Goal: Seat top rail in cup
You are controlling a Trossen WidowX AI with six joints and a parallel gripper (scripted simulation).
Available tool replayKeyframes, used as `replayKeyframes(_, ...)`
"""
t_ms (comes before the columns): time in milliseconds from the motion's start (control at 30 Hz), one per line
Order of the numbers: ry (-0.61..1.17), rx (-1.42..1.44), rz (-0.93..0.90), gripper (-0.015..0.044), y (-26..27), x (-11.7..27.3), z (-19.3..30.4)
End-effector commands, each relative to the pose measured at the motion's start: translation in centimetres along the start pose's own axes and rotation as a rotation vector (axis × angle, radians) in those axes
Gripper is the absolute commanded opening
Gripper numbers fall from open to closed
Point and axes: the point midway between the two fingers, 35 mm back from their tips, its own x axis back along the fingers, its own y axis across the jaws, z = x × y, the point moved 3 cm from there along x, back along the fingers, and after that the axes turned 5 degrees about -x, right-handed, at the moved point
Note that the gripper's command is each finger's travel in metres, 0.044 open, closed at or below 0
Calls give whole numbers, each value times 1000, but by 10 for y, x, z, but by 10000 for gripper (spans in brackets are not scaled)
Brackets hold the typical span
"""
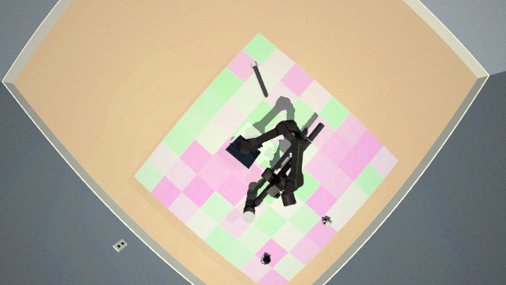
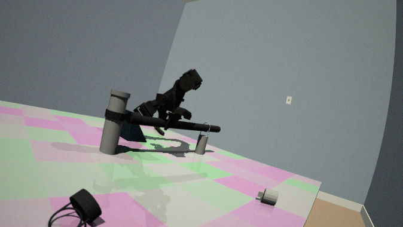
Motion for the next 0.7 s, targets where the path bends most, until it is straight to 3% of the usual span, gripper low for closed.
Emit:
replayKeyframes(0, -16, -1, -7, 0, 0, 3, -6)
replayKeyframes(667, -3, -2, -1, 0, -1, 2, -4)
